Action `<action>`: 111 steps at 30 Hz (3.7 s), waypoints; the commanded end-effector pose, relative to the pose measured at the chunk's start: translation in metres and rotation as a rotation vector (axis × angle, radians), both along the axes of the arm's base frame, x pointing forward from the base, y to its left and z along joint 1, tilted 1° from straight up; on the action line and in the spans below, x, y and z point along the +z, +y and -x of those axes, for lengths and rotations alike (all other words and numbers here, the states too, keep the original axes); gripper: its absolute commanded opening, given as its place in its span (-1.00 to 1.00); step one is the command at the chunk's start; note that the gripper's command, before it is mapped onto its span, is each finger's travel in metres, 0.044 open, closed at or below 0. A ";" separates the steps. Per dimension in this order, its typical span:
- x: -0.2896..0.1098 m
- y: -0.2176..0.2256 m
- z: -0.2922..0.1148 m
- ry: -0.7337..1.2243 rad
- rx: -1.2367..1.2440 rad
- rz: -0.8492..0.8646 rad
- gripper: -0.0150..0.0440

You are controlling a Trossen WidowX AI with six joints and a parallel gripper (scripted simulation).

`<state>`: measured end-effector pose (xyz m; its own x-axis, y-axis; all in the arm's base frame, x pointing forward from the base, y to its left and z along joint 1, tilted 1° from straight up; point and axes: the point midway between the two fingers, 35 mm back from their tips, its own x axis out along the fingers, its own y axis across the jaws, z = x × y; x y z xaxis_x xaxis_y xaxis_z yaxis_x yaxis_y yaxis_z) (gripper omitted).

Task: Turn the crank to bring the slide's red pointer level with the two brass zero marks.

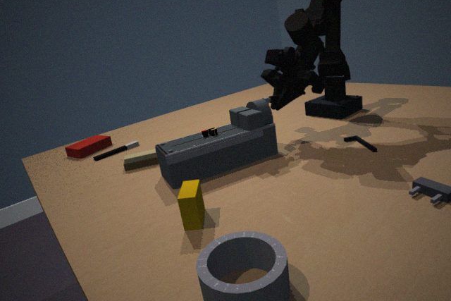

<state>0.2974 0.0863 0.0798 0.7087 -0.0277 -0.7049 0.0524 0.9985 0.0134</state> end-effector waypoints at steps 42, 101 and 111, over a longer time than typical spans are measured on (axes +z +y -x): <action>-0.014 -0.026 0.002 -0.005 -0.017 0.013 -0.49; -0.065 0.001 -0.001 -0.005 -0.017 0.010 -0.49; -0.063 0.009 -0.002 -0.005 -0.017 0.009 -0.49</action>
